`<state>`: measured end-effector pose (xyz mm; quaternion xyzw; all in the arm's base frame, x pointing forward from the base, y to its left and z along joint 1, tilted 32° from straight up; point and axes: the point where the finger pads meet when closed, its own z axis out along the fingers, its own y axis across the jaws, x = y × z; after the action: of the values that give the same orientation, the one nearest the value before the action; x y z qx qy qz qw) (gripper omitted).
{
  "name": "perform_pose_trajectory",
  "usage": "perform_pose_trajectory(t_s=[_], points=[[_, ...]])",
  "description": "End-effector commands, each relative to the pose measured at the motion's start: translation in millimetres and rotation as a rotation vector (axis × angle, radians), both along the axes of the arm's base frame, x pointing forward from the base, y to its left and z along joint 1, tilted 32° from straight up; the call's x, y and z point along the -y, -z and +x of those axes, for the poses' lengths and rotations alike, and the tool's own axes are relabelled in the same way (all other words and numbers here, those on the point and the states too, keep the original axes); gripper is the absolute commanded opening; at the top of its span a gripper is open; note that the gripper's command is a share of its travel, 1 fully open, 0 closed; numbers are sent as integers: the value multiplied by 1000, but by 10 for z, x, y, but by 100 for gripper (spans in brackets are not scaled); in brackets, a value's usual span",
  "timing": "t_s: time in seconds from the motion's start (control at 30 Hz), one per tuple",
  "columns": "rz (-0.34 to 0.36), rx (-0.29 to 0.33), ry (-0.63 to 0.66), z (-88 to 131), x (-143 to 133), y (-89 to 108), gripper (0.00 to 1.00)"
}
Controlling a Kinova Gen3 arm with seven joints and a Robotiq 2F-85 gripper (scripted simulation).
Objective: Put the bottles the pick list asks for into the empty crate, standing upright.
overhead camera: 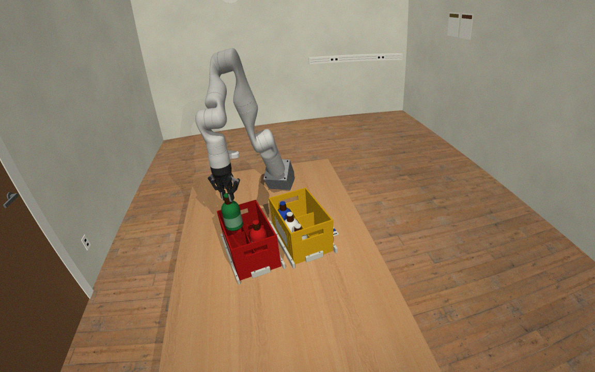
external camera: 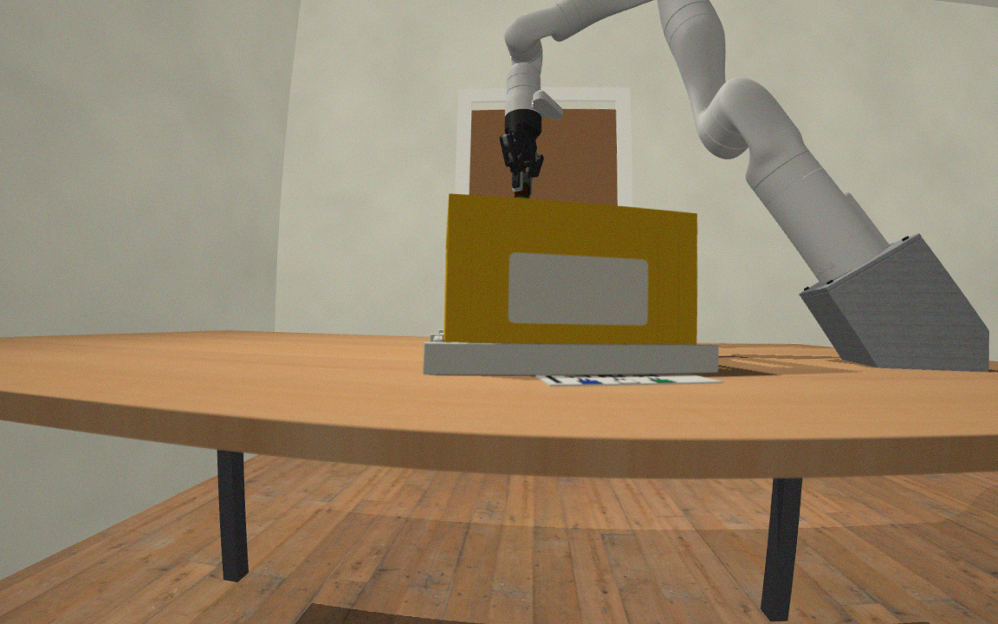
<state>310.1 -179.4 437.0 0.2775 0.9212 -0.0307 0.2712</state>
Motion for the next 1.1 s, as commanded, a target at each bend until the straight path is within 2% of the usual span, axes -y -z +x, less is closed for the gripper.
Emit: perform_pose_trajectory(t_s=[0.0,0.23,0.47,1.07], points=[[0,2,0,-13,-5,-30,10],[0,2,0,-62,-26,-115,10],[0,2,0,-65,-27,-121,10],[0,2,0,-160,-308,1,10]])
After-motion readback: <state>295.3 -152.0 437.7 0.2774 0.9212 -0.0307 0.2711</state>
